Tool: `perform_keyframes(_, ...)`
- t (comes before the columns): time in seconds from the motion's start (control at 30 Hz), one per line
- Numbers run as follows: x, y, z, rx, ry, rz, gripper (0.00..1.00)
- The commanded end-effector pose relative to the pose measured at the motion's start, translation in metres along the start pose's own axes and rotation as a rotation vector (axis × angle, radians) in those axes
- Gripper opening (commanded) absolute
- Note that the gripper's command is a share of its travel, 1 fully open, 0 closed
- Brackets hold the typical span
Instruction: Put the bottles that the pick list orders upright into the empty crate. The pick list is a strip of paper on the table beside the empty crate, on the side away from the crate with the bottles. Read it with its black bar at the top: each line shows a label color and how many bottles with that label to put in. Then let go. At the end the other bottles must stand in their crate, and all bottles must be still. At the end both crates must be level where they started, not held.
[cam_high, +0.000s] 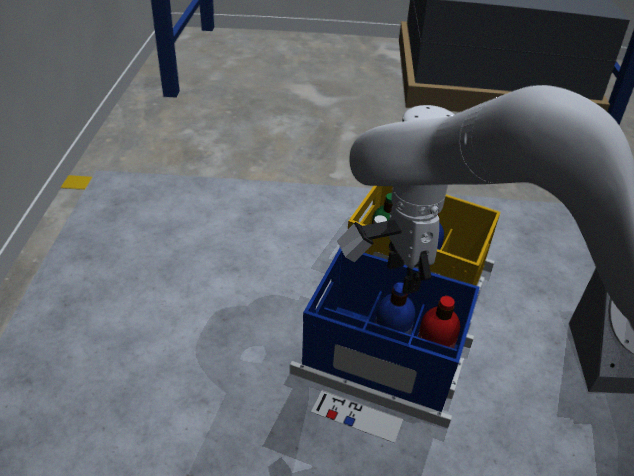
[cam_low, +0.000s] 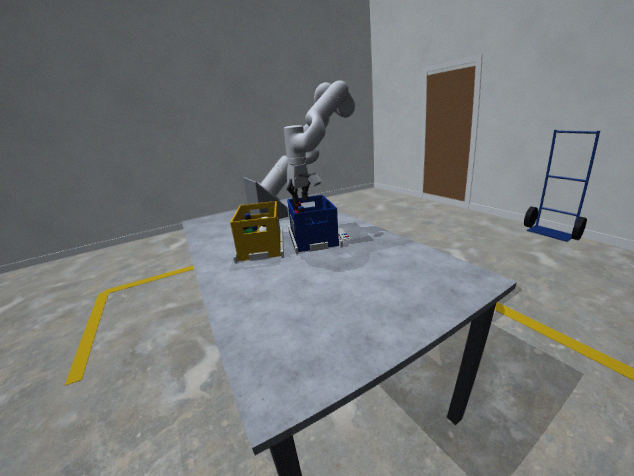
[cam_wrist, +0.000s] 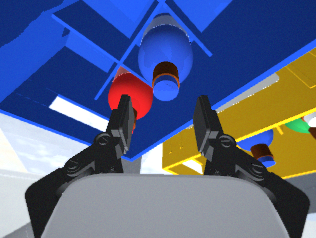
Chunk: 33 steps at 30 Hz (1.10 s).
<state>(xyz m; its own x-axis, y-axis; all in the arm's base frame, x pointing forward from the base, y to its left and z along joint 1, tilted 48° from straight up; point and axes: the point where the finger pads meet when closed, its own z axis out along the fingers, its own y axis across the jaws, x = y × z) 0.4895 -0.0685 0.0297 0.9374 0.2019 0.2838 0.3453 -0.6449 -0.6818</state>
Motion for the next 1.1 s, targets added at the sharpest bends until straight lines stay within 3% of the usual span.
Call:
perform_keyframes(0.0,0.001,0.0,-0.008,-0.001,0.001,-0.001,0.65)
perform_keyframes(0.37,0.001,0.0,-0.037,-0.001,0.001,-0.001,0.65)
perform_keyframes(0.6,0.001,0.0,-0.037,-0.001,0.001,-0.001,0.65)
perform_keyframes(1.07,-0.045,0.056,-0.037,-0.001,0.001,-0.001,0.65)
